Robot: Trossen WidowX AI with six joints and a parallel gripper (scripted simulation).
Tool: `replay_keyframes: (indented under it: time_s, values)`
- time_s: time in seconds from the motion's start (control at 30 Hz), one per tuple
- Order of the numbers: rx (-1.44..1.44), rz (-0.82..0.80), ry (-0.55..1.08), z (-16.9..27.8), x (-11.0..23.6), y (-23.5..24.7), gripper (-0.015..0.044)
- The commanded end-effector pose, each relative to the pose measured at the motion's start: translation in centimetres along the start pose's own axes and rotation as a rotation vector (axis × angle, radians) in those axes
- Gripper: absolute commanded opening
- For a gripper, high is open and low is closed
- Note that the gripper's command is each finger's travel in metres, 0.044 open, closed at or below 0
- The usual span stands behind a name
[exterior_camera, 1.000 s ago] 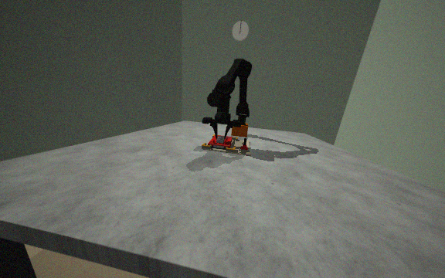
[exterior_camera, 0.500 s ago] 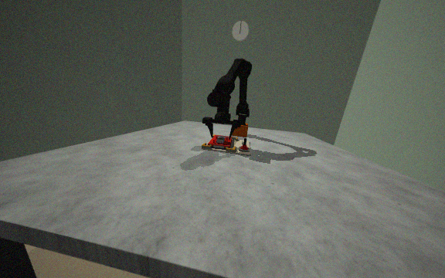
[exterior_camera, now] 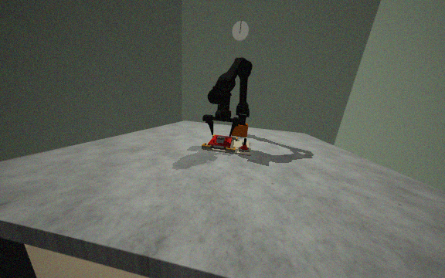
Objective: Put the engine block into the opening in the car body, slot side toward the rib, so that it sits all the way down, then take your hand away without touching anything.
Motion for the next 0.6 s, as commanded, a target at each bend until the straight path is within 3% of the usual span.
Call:
replay_keyframes:
  time_s: [0.0,0.43,0.57]
  values:
    - [-0.007,-0.001,-0.004,-0.12,0.22,0.00,0.0361]
    - [-0.007,-0.001,-0.004,-0.12,0.22,0.00,0.0020]
    - [-0.007,-0.001,-0.004,-0.12,0.22,0.00,0.0000]
Point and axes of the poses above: the point midway between the two fingers, 35 mm back from their tips, its own x axis back along the fingers, its own y axis across the jaws, z = x × y, the point moved 3 cm from there along x, back along the fingers, and after that the axes turned 4 degrees about -x, right-handed, at the moved point
